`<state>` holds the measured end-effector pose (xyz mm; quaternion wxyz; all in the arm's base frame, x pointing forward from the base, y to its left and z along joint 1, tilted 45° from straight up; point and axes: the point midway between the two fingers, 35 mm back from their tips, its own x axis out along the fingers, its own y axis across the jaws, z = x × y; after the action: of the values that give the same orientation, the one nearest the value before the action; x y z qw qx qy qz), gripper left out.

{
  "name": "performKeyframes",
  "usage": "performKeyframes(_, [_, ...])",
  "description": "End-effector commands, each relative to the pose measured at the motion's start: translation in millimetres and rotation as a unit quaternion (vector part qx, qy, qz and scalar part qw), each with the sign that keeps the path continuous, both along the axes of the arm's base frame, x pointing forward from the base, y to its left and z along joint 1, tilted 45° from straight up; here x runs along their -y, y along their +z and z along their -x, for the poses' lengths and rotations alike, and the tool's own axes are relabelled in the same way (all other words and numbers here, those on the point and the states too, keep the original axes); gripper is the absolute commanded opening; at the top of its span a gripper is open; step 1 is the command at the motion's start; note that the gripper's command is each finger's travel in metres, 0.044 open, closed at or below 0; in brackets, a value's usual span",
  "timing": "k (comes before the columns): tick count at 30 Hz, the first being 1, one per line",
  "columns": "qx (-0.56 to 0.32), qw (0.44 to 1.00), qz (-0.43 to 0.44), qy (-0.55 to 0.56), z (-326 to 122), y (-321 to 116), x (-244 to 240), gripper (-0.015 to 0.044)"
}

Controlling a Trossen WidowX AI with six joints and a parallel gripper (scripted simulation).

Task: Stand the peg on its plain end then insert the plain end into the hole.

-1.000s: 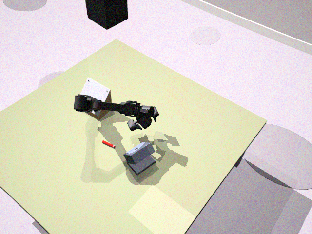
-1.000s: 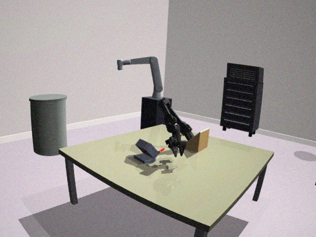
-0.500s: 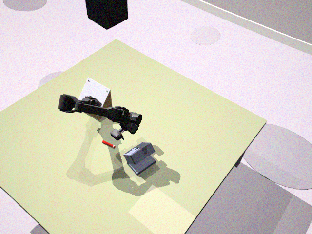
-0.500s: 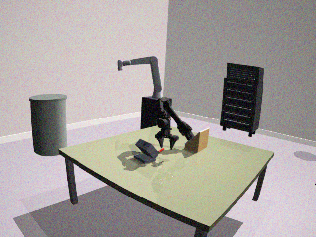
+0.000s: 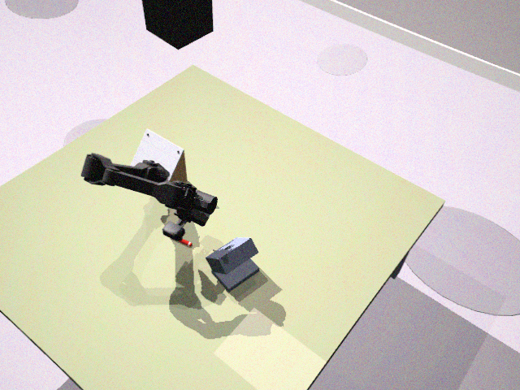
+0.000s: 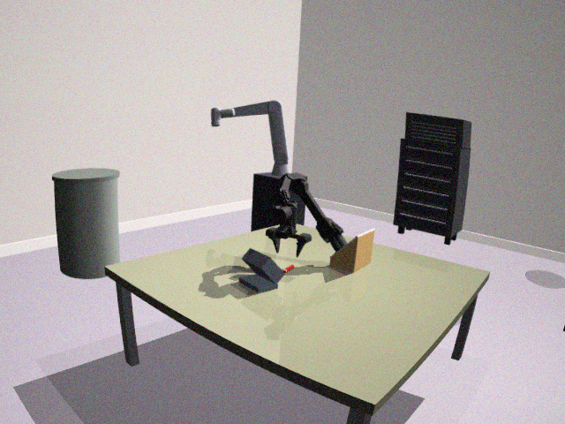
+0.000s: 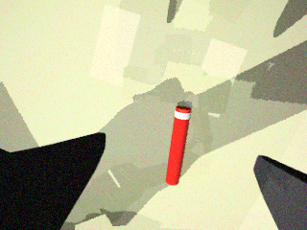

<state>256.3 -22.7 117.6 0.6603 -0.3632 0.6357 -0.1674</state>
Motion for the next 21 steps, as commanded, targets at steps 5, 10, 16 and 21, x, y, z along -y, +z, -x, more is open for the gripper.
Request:
performKeyframes(5, [-0.005,1.0,0.005,0.005,0.1,-1.0,7.5,0.044])
performKeyframes(10, [-0.005,1.0,0.005,0.005,-1.8,-7.0,12.7,0.044])
performKeyframes(16, [-0.005,1.0,0.004,0.005,-3.8,-14.1,19.2,0.044])
performKeyframes(21, [-0.005,1.0,0.004,0.005,-5.1,-19.9,24.6,0.044])
